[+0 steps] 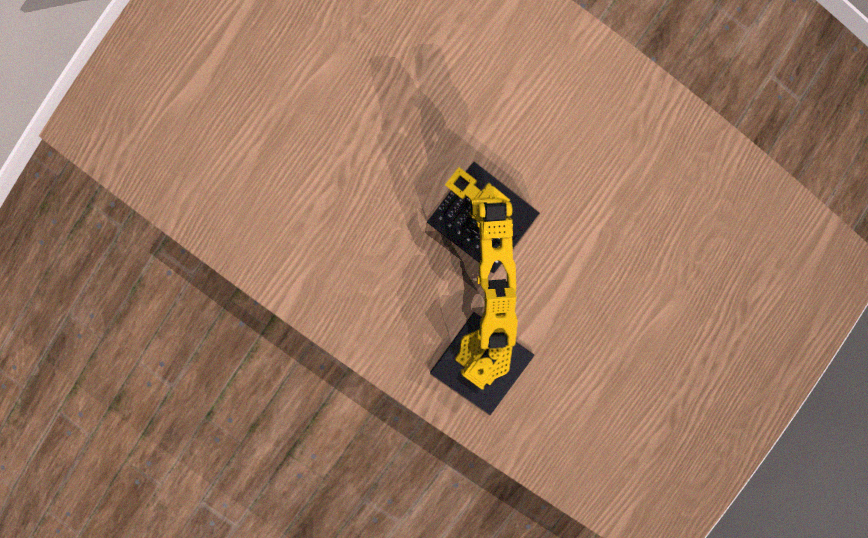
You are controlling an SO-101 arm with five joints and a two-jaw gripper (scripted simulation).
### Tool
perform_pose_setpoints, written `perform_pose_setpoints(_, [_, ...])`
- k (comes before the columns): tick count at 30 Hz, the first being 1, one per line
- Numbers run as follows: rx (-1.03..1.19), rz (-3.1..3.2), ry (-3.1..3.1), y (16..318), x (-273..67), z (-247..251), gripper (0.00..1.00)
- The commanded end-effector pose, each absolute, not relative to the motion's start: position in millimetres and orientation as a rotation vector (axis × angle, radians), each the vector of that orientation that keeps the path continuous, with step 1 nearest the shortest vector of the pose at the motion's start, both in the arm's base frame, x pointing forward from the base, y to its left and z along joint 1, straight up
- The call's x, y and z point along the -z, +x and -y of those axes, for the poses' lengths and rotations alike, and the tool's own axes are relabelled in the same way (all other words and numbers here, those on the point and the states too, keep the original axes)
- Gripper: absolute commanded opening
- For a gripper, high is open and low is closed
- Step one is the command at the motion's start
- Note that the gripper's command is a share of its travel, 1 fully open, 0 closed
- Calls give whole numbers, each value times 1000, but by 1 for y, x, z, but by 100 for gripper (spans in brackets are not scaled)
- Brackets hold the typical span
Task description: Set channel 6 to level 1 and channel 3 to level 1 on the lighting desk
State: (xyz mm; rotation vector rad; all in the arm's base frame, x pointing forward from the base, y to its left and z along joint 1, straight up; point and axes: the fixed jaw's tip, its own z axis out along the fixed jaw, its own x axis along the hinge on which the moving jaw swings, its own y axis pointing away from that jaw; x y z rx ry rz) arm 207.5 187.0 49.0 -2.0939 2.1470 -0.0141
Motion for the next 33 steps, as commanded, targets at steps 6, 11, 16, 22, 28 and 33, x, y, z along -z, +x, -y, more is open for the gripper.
perform_pose_setpoints(6, [10,-2153,-2116,205,-46,-186,0])
perform_pose_setpoints(11, [10,-2154,-2116,205,-46,-186,0])
perform_pose_setpoints(16, [9,-2157,-2120,203,-46,-186,0])
perform_pose_setpoints(22, [9,-2160,-2124,202,-46,-186,0])
perform_pose_setpoints(28, [9,-2160,-2124,202,-46,-186,0])
perform_pose_setpoints(33, [8,-2162,-2127,200,-47,-186,0])
